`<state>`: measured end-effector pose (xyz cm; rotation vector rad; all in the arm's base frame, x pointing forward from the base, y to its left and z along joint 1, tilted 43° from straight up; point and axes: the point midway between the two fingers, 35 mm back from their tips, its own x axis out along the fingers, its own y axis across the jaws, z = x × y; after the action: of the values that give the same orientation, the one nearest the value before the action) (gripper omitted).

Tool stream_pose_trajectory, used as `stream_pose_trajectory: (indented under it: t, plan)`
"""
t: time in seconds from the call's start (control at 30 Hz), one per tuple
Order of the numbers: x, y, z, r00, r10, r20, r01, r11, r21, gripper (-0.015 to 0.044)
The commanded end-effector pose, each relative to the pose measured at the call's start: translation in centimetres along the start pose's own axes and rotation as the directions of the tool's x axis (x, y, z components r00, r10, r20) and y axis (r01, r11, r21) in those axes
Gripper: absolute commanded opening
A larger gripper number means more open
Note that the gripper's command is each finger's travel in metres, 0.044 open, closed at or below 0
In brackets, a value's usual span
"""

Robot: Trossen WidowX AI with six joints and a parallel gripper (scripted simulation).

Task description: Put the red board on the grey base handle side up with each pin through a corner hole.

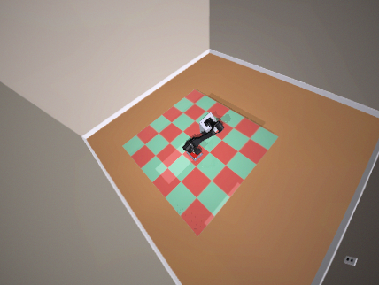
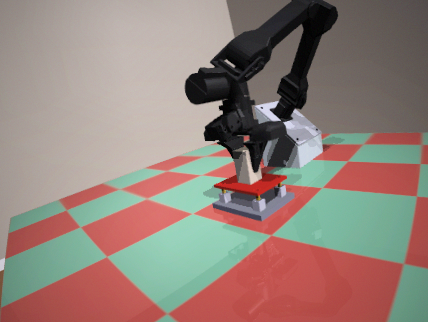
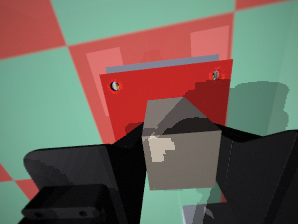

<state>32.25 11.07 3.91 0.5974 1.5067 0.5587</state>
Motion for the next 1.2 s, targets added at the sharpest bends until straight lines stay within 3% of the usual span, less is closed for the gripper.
stream_pose_trajectory:
  t: [0.0,0.6,1.17]
  plan:
    - [0.21,-0.11,-0.23,1.000,0.000,-0.002,0.000,1.000,0.012,0.0000]
    - [0.75,-0.04,-0.06,1.000,0.000,-0.002,0.000,1.000,0.007,0.0000]
    - [0.24,-0.10,-0.15,1.000,0.000,-0.002,0.000,1.000,0.003,0.0440]
